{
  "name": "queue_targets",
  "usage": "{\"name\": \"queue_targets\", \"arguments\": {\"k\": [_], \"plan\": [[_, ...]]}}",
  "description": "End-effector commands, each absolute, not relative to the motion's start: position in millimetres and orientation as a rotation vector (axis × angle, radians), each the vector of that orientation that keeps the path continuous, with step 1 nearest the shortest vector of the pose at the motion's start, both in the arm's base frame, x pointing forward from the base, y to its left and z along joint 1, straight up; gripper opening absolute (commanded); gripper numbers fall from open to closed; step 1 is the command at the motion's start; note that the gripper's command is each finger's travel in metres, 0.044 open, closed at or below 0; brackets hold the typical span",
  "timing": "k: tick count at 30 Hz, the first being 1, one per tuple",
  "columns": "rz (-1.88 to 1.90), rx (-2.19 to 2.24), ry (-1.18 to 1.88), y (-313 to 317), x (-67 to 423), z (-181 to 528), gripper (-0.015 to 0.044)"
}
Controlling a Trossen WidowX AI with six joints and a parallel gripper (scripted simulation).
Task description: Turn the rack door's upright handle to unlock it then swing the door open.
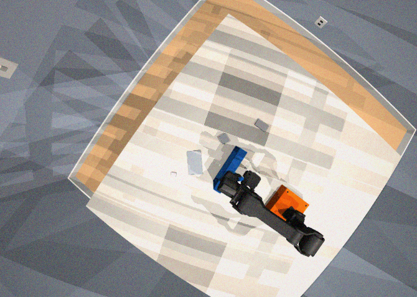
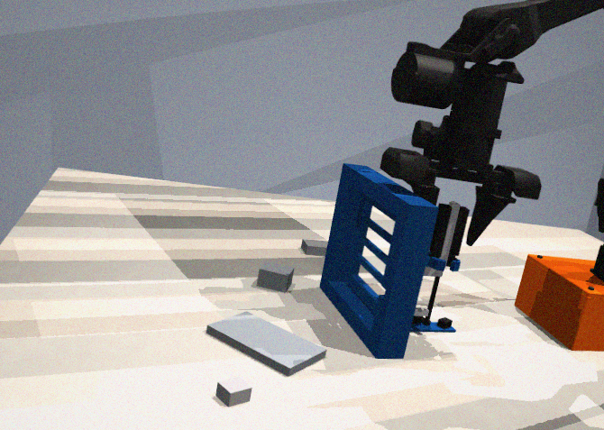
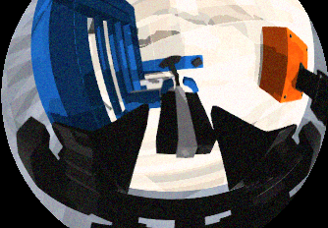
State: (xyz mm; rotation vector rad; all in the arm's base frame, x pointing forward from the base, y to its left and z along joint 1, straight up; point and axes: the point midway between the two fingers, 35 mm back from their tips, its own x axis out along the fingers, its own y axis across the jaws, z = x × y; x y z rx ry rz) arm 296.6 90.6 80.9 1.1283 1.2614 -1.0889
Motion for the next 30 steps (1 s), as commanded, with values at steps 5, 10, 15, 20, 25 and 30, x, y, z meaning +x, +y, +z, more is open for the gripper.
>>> {"name": "queue_targets", "arguments": {"k": [5,10,15,20,25,30], "plan": [[-1.115,1.149,1.245,89.9,296.6,80.4,0.0177],[-1.115,1.149,1.245,89.9,296.6,80.4,0.0085],[-1.115,1.149,1.245,89.9,296.6,80.4,0.0052],[-1.115,1.149,1.245,89.9,296.6,80.4,0.0018],[-1.112,1.146,1.246,89.8,296.5,80.4,0.001],[-1.048,1.08,1.282,87.6,294.3,80.4,0.001]]}}
